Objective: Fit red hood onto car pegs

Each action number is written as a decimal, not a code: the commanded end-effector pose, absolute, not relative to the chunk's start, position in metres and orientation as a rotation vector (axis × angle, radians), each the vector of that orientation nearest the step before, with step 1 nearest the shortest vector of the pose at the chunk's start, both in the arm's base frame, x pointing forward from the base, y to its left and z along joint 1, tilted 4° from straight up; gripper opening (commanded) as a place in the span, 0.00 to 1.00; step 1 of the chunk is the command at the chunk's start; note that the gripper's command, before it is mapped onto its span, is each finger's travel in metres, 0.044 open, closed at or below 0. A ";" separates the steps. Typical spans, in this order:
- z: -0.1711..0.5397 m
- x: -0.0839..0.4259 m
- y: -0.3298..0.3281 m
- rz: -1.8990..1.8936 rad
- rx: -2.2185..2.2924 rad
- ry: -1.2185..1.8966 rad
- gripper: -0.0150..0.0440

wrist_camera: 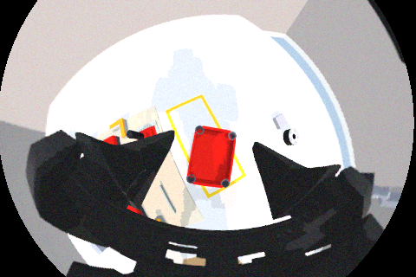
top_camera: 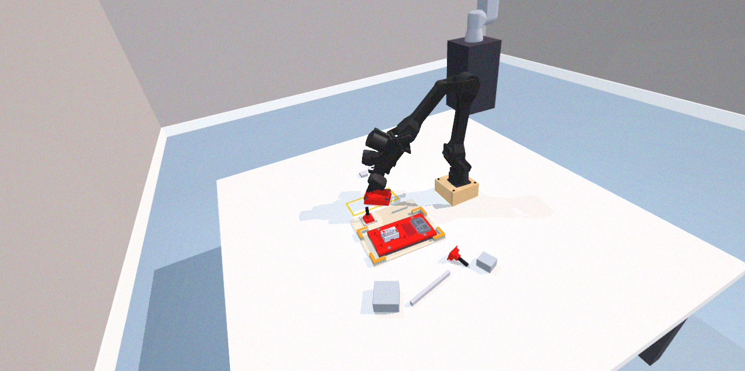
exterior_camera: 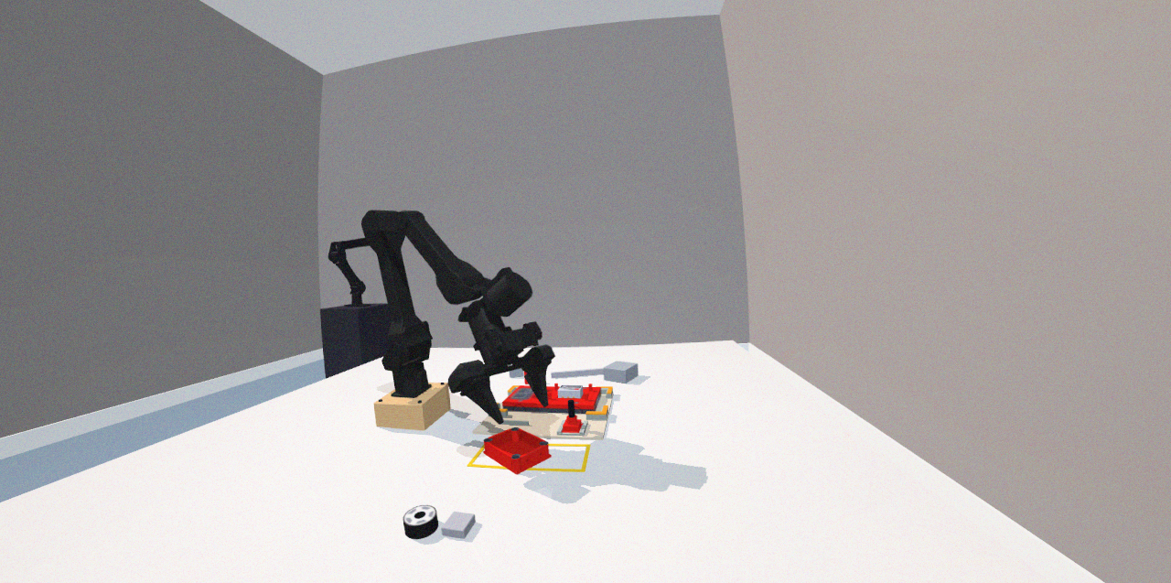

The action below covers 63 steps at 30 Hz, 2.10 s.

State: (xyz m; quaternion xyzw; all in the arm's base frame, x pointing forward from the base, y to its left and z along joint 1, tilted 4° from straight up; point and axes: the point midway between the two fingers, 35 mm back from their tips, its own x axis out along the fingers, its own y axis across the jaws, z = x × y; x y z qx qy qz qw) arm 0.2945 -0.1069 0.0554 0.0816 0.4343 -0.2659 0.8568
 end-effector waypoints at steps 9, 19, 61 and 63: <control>0.058 0.265 -0.099 -0.587 0.101 0.596 1.00; 0.056 0.266 -0.099 -0.587 0.101 0.596 1.00; 0.014 0.270 -0.102 -0.586 0.102 0.585 1.00; 0.012 0.269 -0.102 -0.586 0.102 0.584 1.00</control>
